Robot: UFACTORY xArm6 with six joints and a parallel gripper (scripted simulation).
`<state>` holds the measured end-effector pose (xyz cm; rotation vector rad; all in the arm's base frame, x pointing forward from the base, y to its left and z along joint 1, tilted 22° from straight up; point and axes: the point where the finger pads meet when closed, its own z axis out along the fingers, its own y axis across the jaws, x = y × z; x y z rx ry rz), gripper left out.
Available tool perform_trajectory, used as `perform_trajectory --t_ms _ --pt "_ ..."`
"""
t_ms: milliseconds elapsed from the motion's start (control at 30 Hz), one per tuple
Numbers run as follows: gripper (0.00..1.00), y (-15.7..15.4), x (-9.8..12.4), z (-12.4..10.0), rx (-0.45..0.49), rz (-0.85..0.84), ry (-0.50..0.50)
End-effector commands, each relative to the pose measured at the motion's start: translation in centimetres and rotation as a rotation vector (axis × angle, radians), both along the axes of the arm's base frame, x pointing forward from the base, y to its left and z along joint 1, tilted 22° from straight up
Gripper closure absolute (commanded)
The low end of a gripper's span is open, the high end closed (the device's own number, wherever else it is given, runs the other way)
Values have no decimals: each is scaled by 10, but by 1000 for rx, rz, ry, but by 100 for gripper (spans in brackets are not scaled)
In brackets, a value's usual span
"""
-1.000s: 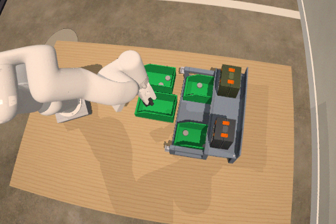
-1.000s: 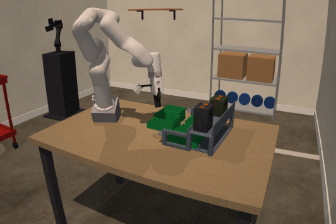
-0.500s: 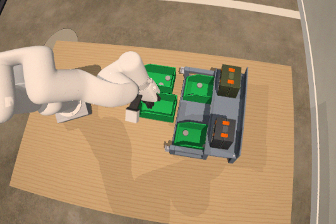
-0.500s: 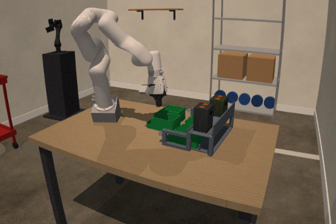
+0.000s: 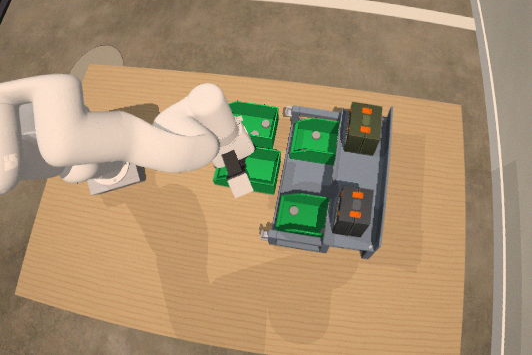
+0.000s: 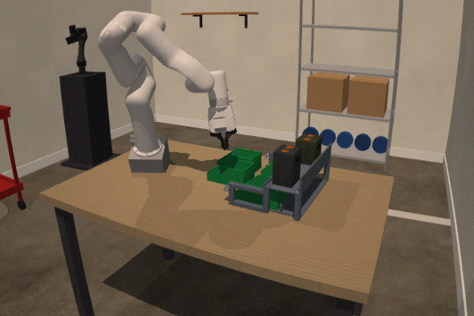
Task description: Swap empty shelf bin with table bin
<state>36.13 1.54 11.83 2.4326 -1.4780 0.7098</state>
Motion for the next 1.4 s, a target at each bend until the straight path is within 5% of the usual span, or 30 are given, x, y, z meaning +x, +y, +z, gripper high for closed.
perform_trajectory --t_ms 0,500,533,600,1367 --pt "100 0 2 3 -37 234 145" --pt "100 -1 3 4 -144 760 453" --pt "74 -1 3 4 -145 794 477" --pt "74 -1 3 4 -140 845 518" --pt "74 -1 3 4 -140 845 518"
